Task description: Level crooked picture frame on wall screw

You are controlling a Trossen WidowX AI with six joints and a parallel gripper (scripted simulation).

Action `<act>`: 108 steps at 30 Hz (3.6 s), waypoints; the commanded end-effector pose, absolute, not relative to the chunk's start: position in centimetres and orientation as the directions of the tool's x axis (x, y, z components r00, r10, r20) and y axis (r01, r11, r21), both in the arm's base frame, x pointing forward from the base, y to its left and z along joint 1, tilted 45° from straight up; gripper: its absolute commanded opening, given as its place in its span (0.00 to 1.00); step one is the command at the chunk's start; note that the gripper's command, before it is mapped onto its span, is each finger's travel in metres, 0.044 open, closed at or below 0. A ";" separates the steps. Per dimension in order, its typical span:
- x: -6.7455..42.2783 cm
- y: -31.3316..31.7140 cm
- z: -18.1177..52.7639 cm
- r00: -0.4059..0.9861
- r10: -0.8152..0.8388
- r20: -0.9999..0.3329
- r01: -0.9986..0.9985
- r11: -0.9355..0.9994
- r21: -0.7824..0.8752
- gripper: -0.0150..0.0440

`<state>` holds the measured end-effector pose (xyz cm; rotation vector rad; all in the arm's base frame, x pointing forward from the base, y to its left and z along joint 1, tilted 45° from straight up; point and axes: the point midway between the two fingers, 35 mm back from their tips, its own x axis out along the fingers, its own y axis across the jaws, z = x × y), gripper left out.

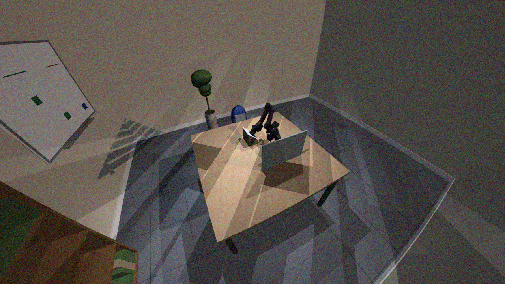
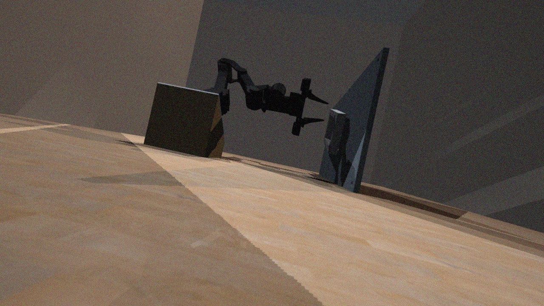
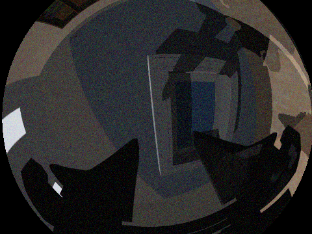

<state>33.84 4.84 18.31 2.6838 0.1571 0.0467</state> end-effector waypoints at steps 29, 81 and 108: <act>37.6 5.4 18.4 0.992 0.124 0.010 0.107 -0.894 0.435 0.69; 37.9 5.5 18.4 0.992 0.124 0.011 0.107 -0.894 0.435 0.45; 37.9 5.2 18.5 0.992 0.124 0.011 0.107 -0.894 0.436 0.25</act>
